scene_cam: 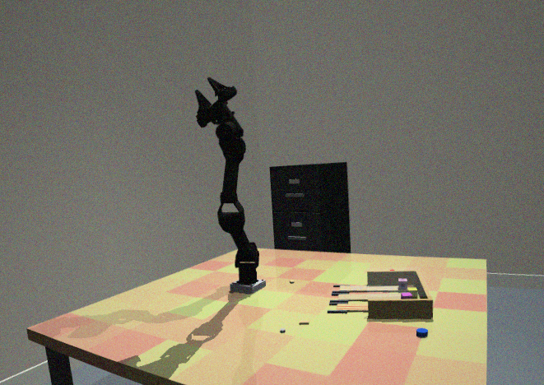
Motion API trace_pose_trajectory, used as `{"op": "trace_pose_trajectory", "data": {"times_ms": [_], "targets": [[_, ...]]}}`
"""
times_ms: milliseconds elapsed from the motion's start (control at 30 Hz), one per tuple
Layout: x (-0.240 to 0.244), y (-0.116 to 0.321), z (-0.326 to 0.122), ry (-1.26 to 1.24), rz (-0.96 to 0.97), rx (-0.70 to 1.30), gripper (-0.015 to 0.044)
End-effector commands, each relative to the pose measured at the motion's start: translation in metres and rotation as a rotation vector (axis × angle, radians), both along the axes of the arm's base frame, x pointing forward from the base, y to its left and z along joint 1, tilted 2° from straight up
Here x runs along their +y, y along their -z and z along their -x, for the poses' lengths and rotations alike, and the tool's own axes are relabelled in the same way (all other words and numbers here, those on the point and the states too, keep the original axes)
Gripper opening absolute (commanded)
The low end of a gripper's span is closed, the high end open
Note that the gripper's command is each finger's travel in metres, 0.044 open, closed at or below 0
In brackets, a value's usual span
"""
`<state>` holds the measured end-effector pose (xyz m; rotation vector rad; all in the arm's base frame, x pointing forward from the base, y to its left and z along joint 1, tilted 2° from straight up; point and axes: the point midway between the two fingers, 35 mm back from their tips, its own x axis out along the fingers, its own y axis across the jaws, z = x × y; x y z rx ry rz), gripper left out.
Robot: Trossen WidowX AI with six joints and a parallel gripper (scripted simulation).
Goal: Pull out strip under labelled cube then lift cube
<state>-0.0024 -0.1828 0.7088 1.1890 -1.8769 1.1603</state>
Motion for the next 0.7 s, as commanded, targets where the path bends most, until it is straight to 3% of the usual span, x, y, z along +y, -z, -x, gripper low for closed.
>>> {"op": "trace_pose_trajectory", "data": {"times_ms": [0, 367, 667], "targets": [[0.061, -0.006, 0.032, 0.068, 0.2, -0.02, 0.04], [0.196, 0.011, 0.053, 0.312, 0.575, 0.054, 0.04], [0.322, 0.062, 0.004, 0.523, 0.957, 0.215, 0.04]]}}
